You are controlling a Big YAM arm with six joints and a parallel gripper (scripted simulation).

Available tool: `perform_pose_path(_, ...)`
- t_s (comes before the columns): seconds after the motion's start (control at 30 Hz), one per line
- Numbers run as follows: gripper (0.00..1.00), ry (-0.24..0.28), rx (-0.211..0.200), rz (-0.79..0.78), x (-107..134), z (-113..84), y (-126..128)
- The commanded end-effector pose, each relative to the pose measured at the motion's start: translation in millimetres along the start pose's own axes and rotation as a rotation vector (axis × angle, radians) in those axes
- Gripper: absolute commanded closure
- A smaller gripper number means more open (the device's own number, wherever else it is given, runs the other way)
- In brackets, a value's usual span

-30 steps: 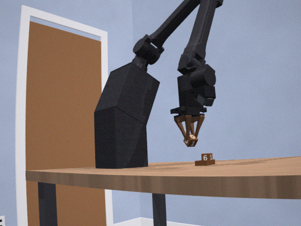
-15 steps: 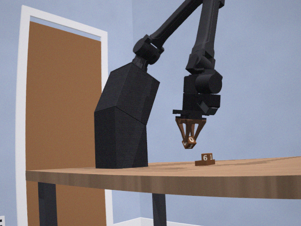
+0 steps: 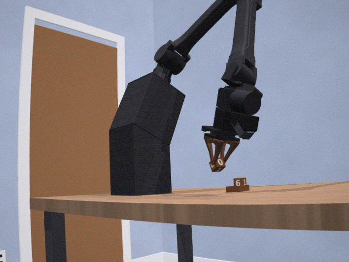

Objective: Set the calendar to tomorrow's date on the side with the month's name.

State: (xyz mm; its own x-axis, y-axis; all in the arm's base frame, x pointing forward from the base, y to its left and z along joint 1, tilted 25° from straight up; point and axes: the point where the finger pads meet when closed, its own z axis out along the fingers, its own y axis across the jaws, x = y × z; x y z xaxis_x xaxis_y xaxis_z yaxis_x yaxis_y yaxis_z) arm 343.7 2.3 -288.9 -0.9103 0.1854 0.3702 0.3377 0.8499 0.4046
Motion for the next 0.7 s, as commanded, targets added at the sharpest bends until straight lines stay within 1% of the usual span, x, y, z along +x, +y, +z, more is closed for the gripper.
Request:
perform_pose_path(0.0,0.74,0.062,-0.007,-0.002,-9.4,-8.1,-7.5)
perform_pose_path(0.1,0.74,0.138,-0.01,-0.003,-9.8,-9.3,-6.5)
perform_pose_path(0.17,0.74,0.169,-0.011,-0.006,-9.7,-9.7,-5.1)
perform_pose_path(0.23,0.74,0.169,-0.011,-0.006,-9.7,-9.7,-5.1)
perform_pose_path(0.27,0.74,0.14,-0.008,-0.023,-20.2,-27.1,3.0)
perform_pose_path(0.33,0.74,0.153,-0.009,-0.019,-14.9,-25.3,2.5)
perform_pose_path(0.4,0.74,0.148,-0.007,-0.025,-20.4,-26.9,3.6)
perform_pose_path(0.43,0.74,0.193,-0.007,-0.011,-10.3,-10.0,-3.1)
perform_pose_path(0.5,0.74,0.234,-0.001,-0.019,-9.3,-6.3,-0.5)
perform_pose_path(0.57,0.74,0.293,0.006,-0.028,-9.0,-3.5,3.1)
perform_pose_path(0.67,0.74,0.383,0.006,-0.028,-9.6,-3.8,3.4)
